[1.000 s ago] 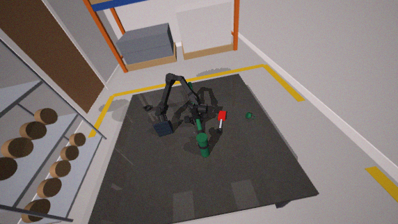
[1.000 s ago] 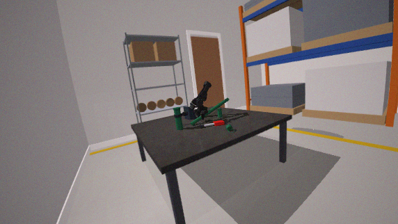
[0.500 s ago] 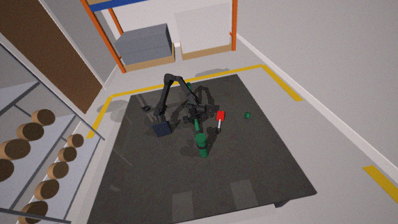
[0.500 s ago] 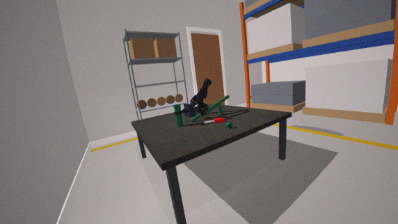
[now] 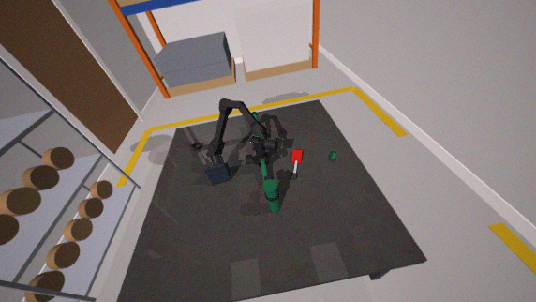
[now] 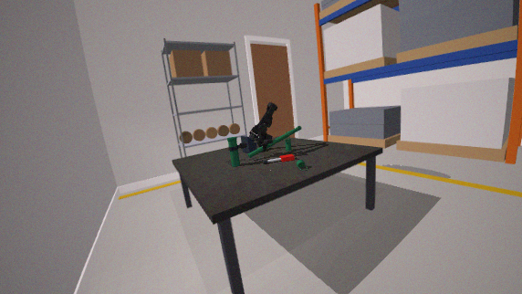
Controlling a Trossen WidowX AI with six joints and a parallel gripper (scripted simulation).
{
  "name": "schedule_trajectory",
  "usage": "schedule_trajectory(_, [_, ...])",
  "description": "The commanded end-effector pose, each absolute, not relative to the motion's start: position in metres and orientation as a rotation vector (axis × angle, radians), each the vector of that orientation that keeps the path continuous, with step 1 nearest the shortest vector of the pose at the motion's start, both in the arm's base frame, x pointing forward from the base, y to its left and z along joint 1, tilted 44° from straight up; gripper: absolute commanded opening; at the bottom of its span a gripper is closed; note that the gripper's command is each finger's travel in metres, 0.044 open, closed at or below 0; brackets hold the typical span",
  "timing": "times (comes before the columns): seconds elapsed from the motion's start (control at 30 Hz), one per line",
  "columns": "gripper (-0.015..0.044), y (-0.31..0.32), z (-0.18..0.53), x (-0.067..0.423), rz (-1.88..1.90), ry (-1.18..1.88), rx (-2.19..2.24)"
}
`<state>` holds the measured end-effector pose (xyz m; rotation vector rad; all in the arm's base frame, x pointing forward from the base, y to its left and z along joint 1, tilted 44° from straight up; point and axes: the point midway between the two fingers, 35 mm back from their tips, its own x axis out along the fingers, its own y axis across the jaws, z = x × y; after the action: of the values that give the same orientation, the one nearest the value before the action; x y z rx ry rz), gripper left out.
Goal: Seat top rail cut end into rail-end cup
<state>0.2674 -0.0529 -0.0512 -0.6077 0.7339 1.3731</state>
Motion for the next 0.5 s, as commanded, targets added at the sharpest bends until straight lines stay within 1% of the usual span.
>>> schedule_trajectory(0.0, [0.0000, -0.074, -0.035, 0.274, 1.343, 0.783, -0.698])
schedule_trajectory(0.23, [0.0000, -0.100, -0.009, 0.273, 1.312, 0.888, -0.807])
schedule_trajectory(0.47, [0.0000, -0.098, -0.011, 0.273, 1.316, 0.884, -0.799])
